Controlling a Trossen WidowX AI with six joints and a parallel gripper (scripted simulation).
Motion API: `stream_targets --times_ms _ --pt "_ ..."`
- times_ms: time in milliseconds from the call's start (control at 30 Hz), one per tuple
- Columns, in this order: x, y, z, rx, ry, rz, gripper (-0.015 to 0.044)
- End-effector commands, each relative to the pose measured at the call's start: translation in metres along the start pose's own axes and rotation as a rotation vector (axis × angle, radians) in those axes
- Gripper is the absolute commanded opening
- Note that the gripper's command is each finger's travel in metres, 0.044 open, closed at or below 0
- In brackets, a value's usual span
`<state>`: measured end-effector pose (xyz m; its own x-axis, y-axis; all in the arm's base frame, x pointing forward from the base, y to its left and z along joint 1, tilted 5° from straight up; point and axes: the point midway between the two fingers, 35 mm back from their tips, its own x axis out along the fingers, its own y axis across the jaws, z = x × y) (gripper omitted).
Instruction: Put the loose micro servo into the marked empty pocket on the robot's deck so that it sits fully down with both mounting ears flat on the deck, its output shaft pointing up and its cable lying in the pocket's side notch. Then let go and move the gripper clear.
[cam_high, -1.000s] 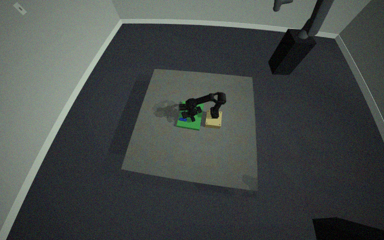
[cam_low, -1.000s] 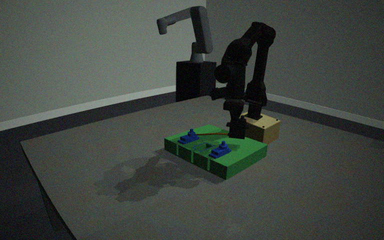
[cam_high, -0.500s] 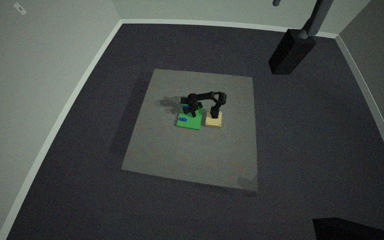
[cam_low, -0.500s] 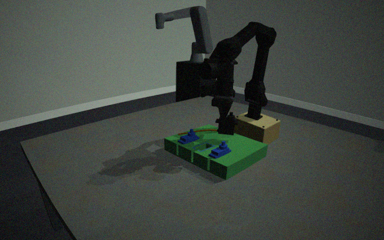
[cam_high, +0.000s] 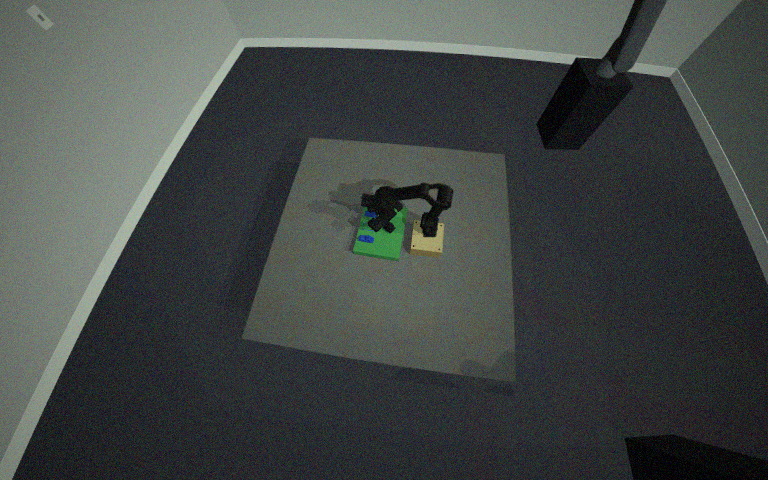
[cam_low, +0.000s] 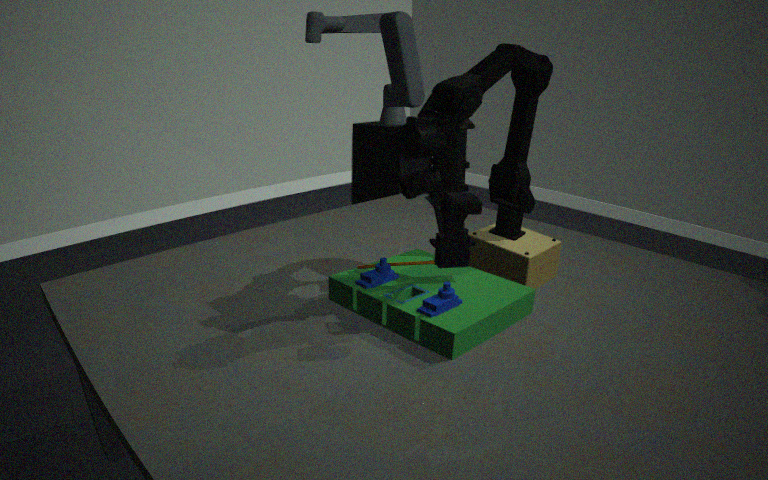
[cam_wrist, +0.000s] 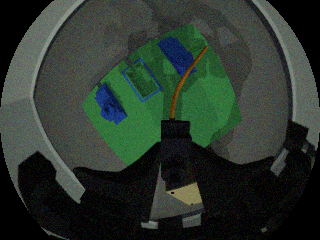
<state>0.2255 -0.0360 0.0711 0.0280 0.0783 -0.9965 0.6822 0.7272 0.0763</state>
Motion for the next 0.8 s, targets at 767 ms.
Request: stream_targets --times_ms 767 --pt "-0.0002 0.0049 0.0081 -0.571 0.001 -0.003 0.0"
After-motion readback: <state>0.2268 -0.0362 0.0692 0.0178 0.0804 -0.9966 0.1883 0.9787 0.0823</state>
